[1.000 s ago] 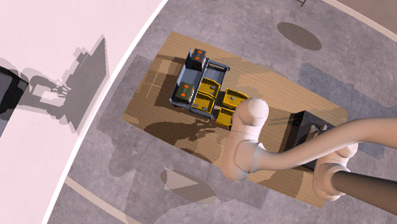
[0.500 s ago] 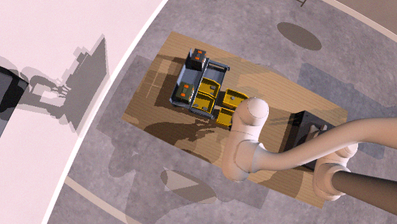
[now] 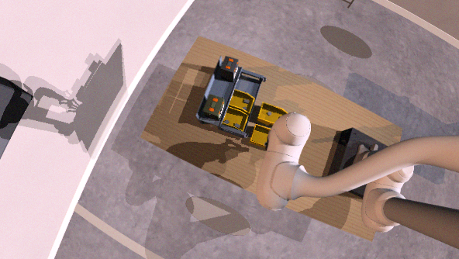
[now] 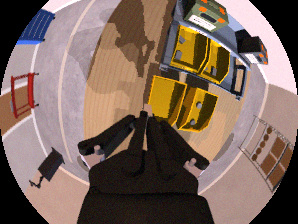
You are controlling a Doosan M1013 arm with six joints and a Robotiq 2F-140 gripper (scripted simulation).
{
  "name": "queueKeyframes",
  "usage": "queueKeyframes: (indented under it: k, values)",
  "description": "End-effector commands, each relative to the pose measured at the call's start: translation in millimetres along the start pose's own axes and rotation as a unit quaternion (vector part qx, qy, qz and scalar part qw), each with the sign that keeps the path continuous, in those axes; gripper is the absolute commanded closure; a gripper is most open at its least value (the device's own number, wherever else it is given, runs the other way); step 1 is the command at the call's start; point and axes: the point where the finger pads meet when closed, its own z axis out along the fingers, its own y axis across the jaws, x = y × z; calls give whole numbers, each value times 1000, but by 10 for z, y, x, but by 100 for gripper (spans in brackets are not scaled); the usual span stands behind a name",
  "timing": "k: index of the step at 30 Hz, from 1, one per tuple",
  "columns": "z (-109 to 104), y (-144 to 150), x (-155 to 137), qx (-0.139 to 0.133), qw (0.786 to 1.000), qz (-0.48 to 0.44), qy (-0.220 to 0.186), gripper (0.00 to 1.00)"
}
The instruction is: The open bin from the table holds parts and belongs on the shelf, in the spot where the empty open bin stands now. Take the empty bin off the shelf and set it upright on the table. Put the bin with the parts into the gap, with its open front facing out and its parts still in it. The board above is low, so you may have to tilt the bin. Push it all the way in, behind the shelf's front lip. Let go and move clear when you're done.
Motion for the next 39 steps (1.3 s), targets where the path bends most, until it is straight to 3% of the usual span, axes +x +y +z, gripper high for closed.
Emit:
queueKeyframes:
  k: [1,16,17,19,20,21,23,24,27,29,39]
  values:
    - [-42,18,4,0,1000,2,1,90]
    - [-43,34,6,0,1000,2,1,90]
    - [-53,125,15,0,1000,2,1,90]
    - [-100,573,43,0,1000,2,1,90]
    - [-100,573,43,0,1000,2,1,90]
    - [-130,863,43,0,1000,2,1,90]
    - [-130,863,43,0,1000,2,1,90]
    - [-157,1125,31,0,1000,2,1,90]
    - [-157,1125,31,0,1000,2,1,90]
    - [-185,1402,7,0,1000,2,1,90]
    - [-187,1419,5,0,1000,3,1,90]
